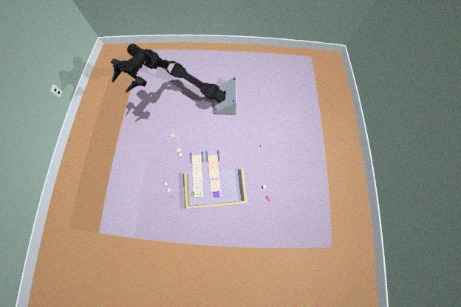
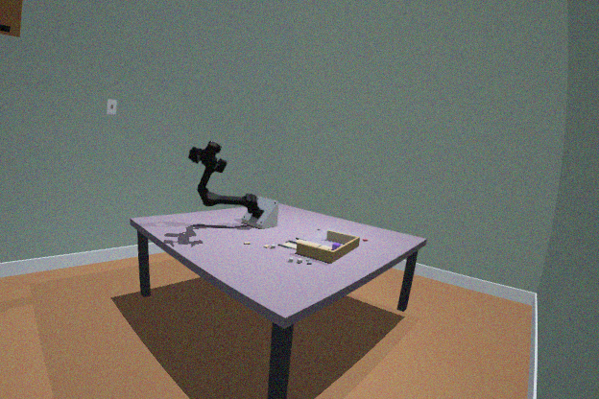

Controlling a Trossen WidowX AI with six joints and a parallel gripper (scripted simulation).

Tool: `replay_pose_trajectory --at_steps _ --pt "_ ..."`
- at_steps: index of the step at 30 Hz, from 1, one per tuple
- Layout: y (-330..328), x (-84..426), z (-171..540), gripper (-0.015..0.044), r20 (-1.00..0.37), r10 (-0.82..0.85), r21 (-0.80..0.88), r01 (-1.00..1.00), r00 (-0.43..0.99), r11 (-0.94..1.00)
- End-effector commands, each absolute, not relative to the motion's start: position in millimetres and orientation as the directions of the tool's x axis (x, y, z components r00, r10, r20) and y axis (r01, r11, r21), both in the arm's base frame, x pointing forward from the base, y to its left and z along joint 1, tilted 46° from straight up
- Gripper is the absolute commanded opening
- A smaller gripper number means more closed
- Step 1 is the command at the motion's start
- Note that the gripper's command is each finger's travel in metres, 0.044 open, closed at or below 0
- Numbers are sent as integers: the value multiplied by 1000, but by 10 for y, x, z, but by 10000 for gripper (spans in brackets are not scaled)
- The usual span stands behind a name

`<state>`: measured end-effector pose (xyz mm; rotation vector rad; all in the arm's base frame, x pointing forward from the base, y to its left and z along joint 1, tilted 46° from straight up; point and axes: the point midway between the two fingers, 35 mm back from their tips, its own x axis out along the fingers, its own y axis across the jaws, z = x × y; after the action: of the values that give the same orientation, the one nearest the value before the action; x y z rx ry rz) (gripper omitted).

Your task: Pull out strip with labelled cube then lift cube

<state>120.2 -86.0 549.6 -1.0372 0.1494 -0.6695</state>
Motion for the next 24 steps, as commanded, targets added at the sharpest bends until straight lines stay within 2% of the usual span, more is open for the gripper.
replay_pose_trajectory --at_steps 1,6,13,24 --pt "-337 1654 5300 400 204 -526 -827 433 826 359" --pt "94 2048 5005 400 199 -458 -892 354 867 282" --pt "599 2512 4430 400 126 -398 -884 285 909 371" --pt "1197 3047 2993 400 -86 -327 -832 113 941 543"
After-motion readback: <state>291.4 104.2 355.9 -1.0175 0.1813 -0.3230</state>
